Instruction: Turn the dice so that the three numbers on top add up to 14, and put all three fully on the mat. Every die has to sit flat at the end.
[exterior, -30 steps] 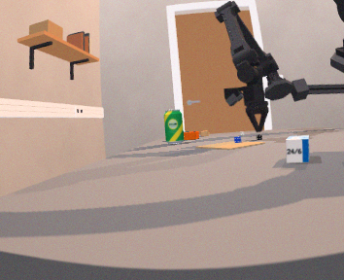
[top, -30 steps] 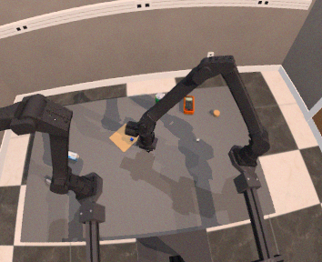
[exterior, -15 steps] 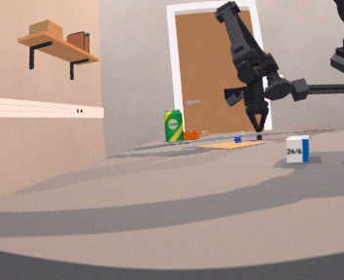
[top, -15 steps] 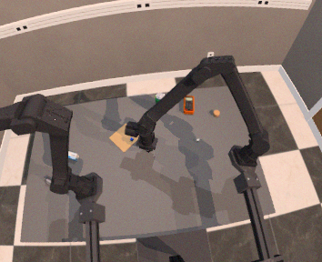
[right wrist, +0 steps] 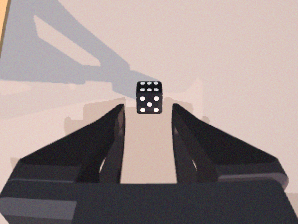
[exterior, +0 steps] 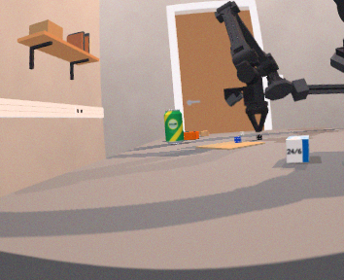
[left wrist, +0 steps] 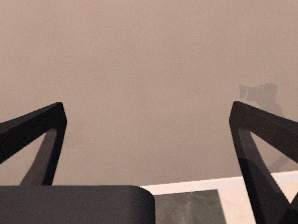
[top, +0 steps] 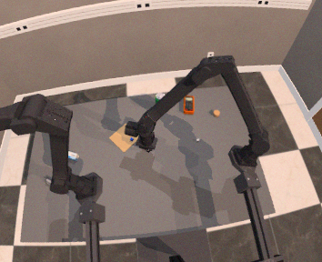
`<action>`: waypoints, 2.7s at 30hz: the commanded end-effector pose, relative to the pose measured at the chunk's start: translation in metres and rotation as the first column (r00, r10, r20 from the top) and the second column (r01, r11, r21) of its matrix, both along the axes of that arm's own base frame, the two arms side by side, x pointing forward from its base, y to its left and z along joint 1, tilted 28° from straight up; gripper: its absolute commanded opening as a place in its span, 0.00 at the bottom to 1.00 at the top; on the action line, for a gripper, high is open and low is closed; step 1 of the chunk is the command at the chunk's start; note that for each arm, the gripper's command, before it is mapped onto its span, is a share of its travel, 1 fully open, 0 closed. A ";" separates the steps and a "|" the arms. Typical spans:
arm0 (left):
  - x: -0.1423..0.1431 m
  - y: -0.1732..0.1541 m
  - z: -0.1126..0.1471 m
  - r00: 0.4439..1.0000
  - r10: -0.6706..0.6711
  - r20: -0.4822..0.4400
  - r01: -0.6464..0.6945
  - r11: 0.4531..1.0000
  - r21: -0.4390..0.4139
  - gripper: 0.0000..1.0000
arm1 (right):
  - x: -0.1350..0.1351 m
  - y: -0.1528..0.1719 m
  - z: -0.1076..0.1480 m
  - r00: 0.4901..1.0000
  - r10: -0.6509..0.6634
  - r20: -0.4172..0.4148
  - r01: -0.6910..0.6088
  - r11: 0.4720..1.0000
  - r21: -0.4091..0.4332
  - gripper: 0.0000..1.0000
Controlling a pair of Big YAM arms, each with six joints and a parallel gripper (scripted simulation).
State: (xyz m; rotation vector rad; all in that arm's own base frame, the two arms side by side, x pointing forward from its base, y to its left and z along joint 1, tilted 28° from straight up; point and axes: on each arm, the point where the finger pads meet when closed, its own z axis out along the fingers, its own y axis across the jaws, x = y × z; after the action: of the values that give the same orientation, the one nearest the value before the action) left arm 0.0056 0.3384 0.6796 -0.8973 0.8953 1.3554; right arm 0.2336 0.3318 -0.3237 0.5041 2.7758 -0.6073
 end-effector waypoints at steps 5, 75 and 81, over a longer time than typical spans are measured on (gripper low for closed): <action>-0.003 -0.017 0.017 1.000 0.010 -0.012 -0.009 0.998 0.054 1.00 | 0.009 0.010 -0.005 1.000 0.000 0.008 0.000 1.000 0.015 0.30; -0.003 -0.017 0.017 1.000 0.010 -0.012 -0.009 0.998 0.054 1.00 | 0.006 -0.002 -0.011 1.000 -0.001 0.003 0.001 1.000 0.006 0.30; -0.003 -0.017 0.017 1.000 0.010 -0.012 -0.009 0.998 0.054 1.00 | 0.013 0.003 -0.015 1.000 -0.004 0.010 0.004 1.000 0.021 0.30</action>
State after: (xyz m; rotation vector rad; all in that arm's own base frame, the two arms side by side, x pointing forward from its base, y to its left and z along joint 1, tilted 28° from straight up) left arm 0.0056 0.3384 0.6796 -0.8973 0.8953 1.3554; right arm 0.2355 0.3286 -0.3297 0.5043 2.7757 -0.6013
